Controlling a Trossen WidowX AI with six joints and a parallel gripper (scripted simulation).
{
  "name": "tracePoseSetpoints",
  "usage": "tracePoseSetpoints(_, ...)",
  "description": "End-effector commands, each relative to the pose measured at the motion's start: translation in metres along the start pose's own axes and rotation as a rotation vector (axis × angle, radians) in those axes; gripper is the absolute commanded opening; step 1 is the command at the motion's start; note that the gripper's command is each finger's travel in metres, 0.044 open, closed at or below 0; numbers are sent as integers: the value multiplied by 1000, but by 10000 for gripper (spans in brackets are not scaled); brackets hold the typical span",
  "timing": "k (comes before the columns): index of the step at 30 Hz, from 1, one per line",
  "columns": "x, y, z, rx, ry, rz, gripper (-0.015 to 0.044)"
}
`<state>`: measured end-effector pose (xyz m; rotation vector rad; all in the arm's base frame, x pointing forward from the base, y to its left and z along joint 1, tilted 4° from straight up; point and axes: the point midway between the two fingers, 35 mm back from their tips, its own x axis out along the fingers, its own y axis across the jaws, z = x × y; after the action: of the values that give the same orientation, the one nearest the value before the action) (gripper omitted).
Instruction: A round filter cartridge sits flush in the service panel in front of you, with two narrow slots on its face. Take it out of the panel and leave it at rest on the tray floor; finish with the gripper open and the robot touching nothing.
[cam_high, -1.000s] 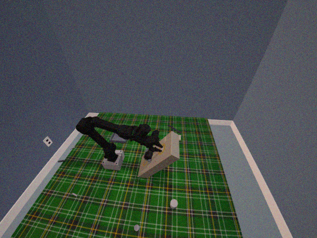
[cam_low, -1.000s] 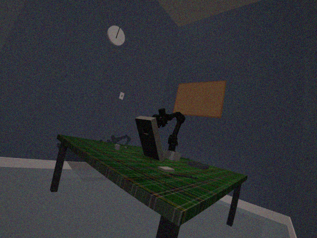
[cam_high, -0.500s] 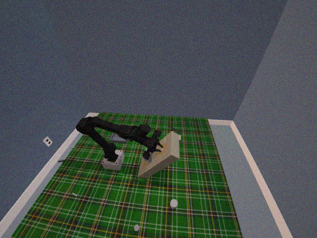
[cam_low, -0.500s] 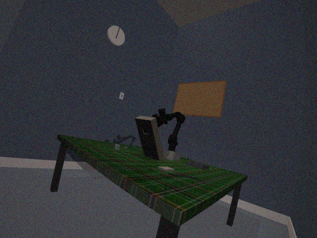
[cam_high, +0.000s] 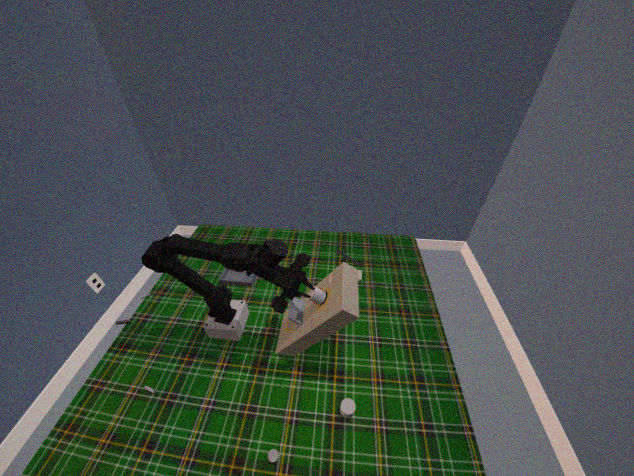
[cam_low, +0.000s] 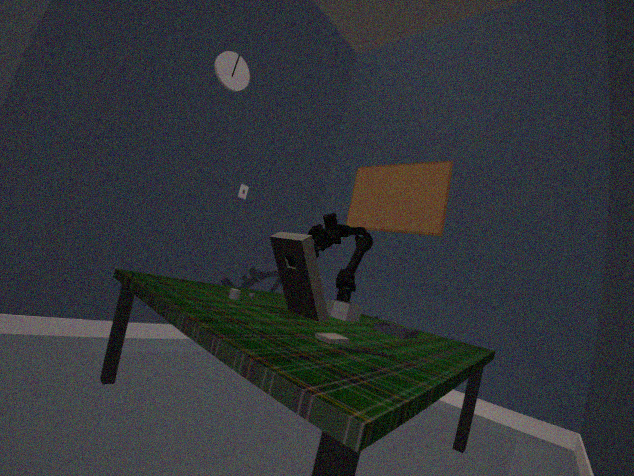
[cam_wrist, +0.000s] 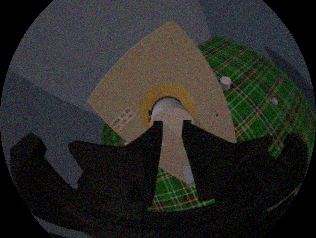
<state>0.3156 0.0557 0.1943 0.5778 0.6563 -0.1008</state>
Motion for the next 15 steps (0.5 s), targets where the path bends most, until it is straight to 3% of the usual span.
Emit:
tracePoseSetpoints(1,-19,1,1,-21,-6,9,0)
tracePoseSetpoints(15,-23,-15,-19,-27,-5,8,0)
